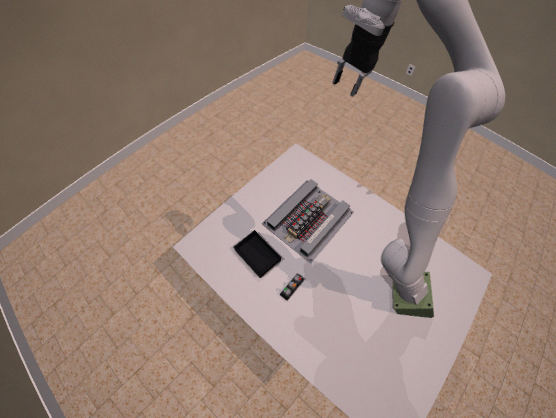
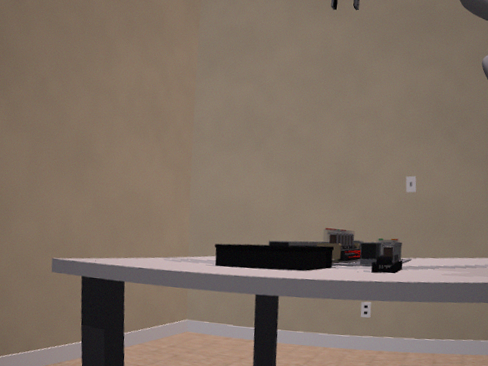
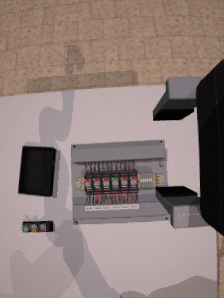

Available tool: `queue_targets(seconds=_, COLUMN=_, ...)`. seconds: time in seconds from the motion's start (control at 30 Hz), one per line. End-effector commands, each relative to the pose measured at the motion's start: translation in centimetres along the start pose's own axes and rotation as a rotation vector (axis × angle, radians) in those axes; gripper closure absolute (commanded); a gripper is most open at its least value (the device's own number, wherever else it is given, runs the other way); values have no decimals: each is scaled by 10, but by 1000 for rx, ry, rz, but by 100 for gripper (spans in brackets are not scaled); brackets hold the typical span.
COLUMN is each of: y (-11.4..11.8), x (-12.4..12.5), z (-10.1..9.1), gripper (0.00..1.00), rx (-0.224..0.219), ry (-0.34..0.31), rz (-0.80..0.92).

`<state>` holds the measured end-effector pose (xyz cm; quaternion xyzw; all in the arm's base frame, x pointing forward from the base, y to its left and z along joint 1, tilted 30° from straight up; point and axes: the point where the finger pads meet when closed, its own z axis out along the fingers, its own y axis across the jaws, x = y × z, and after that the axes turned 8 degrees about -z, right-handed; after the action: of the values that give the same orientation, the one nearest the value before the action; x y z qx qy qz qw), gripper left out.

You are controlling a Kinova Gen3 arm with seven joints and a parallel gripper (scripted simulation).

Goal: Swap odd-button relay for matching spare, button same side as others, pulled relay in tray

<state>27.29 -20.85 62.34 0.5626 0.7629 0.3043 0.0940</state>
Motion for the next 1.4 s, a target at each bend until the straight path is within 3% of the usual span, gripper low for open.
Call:
queue_targets(seconds=0.0, y=3, x=4, z=-2, gripper=0, rx=126, ry=26, rz=-16)
queue_targets(seconds=0.1, y=3, x=4, z=-2, gripper=0, rx=139, ry=20, rz=-20)
queue_targets(seconds=0.13, y=1, x=1, z=-1, gripper=0, rx=24, ry=-31, rz=-12)
queue_targets(seconds=0.6, y=4, x=6, z=-1, gripper=0, rx=138, ry=20, rz=-20)
queue_targets(seconds=0.67, y=4, x=6, z=-1, gripper=0, rx=138, ry=20, rz=-20)
queue_targets(seconds=0.7, y=3, x=6, z=-1, gripper=0, rx=31, ry=-40, rz=-18)
queue_targets(seconds=1.17, y=4, x=6, z=-1, gripper=0, rx=139, ry=20, rz=-20)
queue_targets(seconds=1.23, y=4, x=6, z=-1, gripper=0, rx=139, ry=20, rz=-20)
queue_targets(seconds=1.27, y=4, x=6, z=0, gripper=0, rx=33, ry=-42, rz=-19)
queue_targets(seconds=1.37, y=4, x=6, z=-1, gripper=0, rx=55, ry=-29, rz=-19)
